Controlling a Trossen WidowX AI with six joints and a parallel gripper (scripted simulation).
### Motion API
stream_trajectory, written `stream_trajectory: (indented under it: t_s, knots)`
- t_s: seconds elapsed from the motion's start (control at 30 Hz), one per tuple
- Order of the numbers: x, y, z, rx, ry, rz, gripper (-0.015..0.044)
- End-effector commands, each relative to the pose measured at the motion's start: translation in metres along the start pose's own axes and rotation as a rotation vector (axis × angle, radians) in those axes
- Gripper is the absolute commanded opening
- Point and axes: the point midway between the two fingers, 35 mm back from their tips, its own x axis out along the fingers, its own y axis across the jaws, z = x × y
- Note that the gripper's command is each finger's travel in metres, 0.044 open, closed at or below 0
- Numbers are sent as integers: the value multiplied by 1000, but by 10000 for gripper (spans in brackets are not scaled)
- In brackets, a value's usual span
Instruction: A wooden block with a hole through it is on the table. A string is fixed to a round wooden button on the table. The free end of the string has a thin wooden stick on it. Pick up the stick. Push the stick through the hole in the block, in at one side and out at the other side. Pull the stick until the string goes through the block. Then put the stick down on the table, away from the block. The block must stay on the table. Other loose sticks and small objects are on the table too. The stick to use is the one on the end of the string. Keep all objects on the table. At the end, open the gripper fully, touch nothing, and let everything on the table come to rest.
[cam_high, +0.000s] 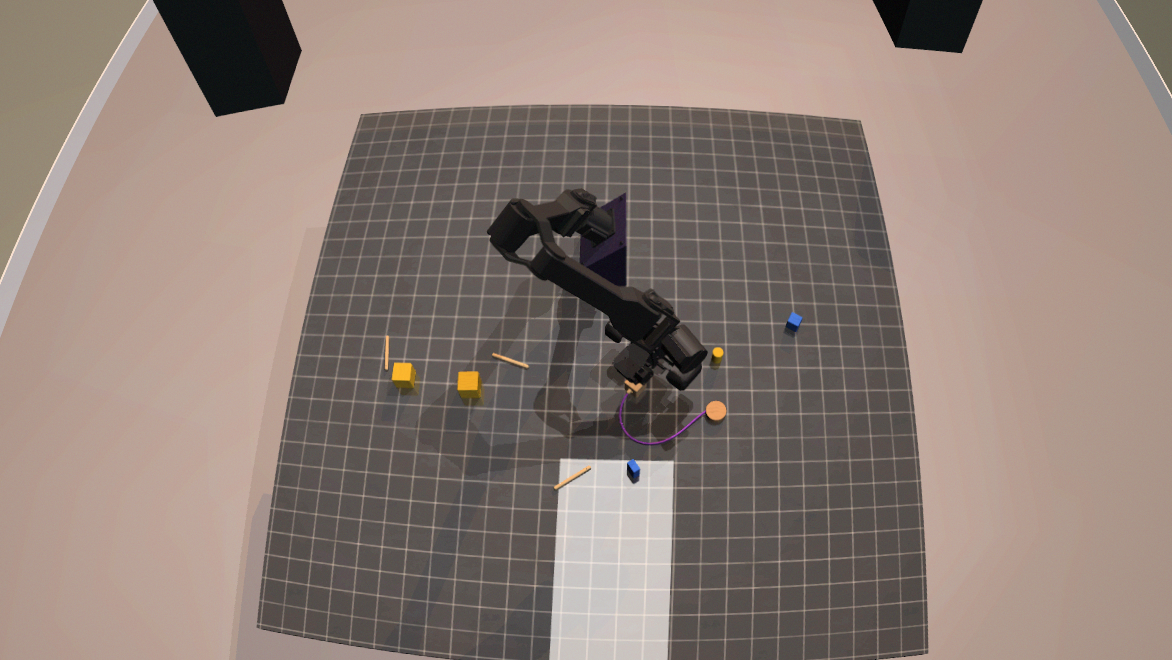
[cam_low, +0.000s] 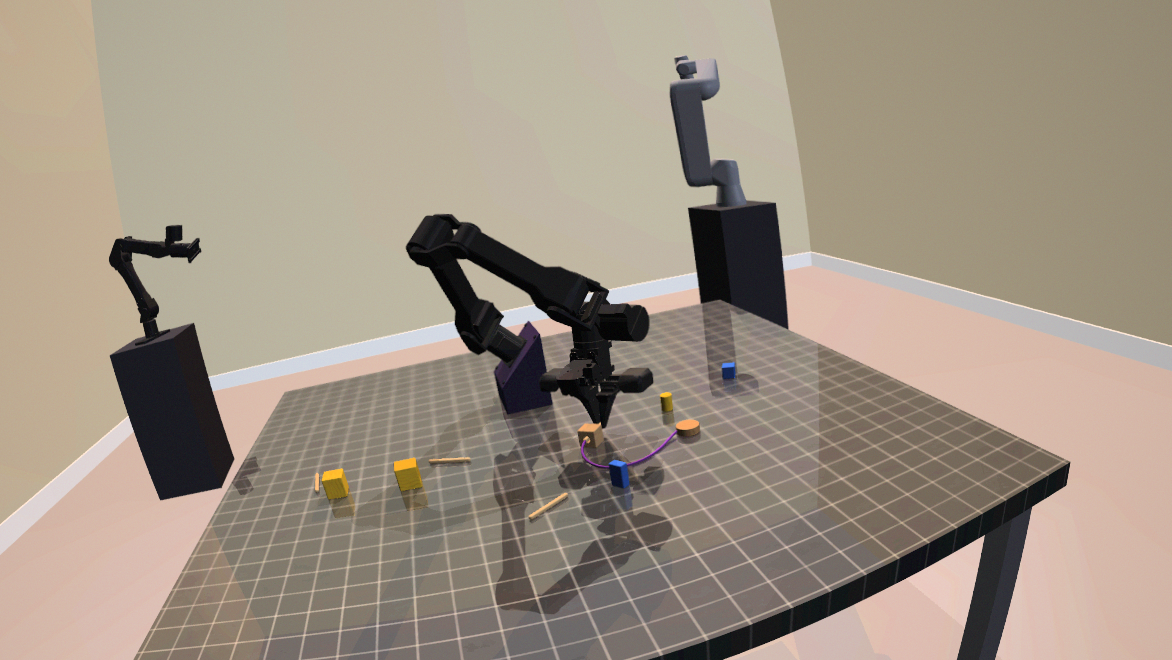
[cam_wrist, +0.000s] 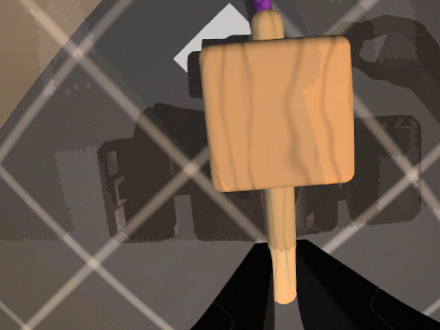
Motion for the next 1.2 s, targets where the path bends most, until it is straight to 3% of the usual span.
stream_trajectory:
  t_s: [0.0, 1.17]
  knots:
    - [0, 0, -6, 3, 3, 0, 0]
    - [-3, 0, -52, 0, 8, -3, 0]
